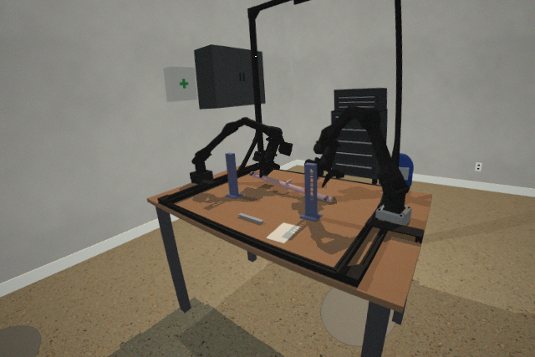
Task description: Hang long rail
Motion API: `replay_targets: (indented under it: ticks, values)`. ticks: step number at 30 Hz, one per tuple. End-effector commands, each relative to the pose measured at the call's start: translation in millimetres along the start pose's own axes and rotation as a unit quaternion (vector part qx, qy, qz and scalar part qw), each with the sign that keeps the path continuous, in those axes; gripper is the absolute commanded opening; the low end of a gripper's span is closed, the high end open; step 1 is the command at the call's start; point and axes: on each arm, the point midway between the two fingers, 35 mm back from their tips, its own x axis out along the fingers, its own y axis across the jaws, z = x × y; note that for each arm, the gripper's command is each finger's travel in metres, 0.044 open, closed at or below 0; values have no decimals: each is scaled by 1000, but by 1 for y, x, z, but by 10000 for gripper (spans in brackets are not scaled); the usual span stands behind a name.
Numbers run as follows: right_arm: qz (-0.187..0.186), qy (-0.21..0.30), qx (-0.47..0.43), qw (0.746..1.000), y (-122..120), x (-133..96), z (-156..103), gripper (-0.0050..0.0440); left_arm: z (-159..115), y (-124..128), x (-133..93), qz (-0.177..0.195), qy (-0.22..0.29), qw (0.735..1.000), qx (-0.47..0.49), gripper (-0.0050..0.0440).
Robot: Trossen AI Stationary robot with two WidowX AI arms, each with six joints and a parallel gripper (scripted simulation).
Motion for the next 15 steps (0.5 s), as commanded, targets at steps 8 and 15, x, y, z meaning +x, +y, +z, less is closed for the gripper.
replay_targets:
  ticks: [8,15]
  values:
    - [2,2,1,1000,1,-1,-1,0,1,-1,4,1,9,990,143,160]
    - [2,2,1,1000,1,-1,-1,0,2,-1,5,1,13,971,239,160]
